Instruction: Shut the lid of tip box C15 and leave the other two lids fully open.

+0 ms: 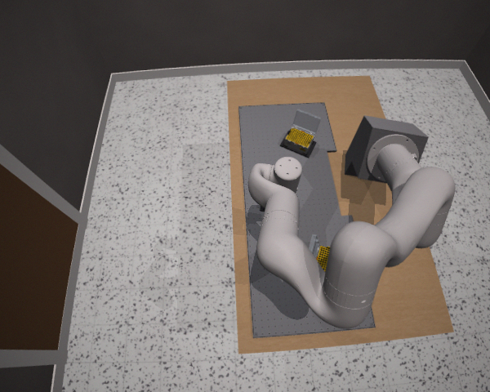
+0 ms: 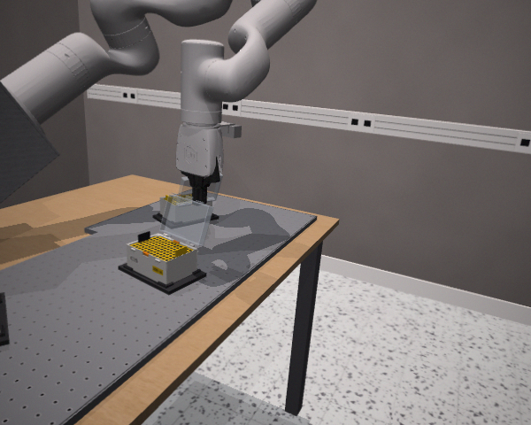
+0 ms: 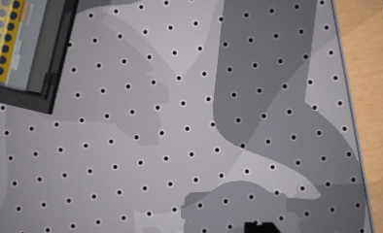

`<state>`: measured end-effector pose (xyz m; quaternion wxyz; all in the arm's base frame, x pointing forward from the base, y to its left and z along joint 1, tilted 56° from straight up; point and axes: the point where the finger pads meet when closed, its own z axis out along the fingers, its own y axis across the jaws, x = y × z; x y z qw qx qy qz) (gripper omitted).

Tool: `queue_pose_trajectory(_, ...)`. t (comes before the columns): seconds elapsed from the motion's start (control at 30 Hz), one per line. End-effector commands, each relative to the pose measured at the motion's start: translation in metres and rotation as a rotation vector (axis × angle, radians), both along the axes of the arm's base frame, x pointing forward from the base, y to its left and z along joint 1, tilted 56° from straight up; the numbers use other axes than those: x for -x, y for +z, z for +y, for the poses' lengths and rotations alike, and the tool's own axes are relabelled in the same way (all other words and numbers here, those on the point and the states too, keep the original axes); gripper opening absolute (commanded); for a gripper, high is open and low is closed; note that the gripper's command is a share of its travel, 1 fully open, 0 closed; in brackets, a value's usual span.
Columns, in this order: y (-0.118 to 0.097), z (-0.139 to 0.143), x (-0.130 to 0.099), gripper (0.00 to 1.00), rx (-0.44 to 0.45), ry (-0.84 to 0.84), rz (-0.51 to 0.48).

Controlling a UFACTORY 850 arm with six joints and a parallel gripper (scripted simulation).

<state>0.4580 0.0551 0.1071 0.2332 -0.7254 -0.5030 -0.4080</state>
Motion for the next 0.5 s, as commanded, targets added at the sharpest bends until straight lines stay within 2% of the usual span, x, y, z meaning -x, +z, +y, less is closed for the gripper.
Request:
queue_pose_trajectory(0.0,-0.003,-0.003,0.001,0.0,0.0,-0.001,0.0)
queue_pose_trajectory(0.47,-0.015,-0.013,0.004,0.0,0.0,-0.001,0.0)
